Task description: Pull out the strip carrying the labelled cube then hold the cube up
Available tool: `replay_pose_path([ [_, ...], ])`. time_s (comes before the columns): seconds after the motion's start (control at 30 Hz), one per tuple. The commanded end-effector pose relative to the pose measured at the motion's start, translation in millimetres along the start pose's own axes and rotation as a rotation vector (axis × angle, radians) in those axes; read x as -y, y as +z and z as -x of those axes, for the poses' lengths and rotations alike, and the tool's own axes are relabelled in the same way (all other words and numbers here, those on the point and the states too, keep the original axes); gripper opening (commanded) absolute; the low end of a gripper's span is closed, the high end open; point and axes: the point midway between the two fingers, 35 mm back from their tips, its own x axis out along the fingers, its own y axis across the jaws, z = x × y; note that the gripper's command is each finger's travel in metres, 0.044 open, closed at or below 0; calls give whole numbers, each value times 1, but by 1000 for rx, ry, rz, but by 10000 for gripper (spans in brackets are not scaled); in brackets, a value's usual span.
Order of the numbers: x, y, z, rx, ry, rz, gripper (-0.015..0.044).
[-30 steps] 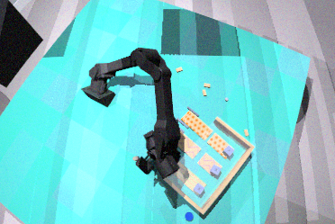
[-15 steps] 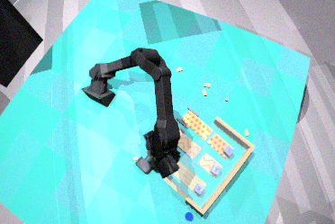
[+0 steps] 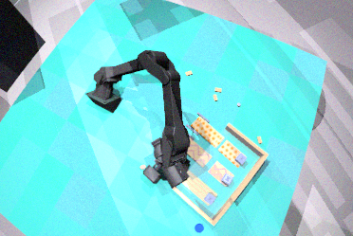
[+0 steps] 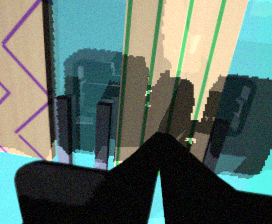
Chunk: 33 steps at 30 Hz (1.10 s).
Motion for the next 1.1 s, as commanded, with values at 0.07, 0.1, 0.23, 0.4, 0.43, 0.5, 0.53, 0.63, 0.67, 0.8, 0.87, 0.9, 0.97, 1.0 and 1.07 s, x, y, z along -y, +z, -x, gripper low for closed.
replay_pose_path([
  [0.07, 0, 0, -5, -5, 3, -3, 0],
  [0.1, 0, 0, -5, -5, 3, -3, 0],
  [0.23, 0, 1, -5, -5, 3, -3, 0],
  [0.4, 0, 1, -6, -5, 3, -3, 0],
  [0.43, 0, 1, -6, -5, 3, -3, 0],
  [0.5, 0, 1, -6, -5, 3, -3, 0],
  [0.53, 0, 0, -6, -5, 3, -3, 0],
  [0.63, 0, -4, -6, -5, 3, -3, 0],
  [0.67, 0, -6, -6, -5, 3, -3, 0],
  [0.8, 0, -12, -6, -5, 3, -3, 0],
  [0.87, 0, -15, -6, -5, 3, -3, 0],
  [0.9, 0, -16, -6, -5, 3, -3, 0],
  [0.97, 0, -19, -6, -5, 3, -3, 0],
  [1.0, 0, -21, -6, -5, 3, -3, 0],
  [1.07, 0, -24, -6, -5, 3, -4, 0],
])
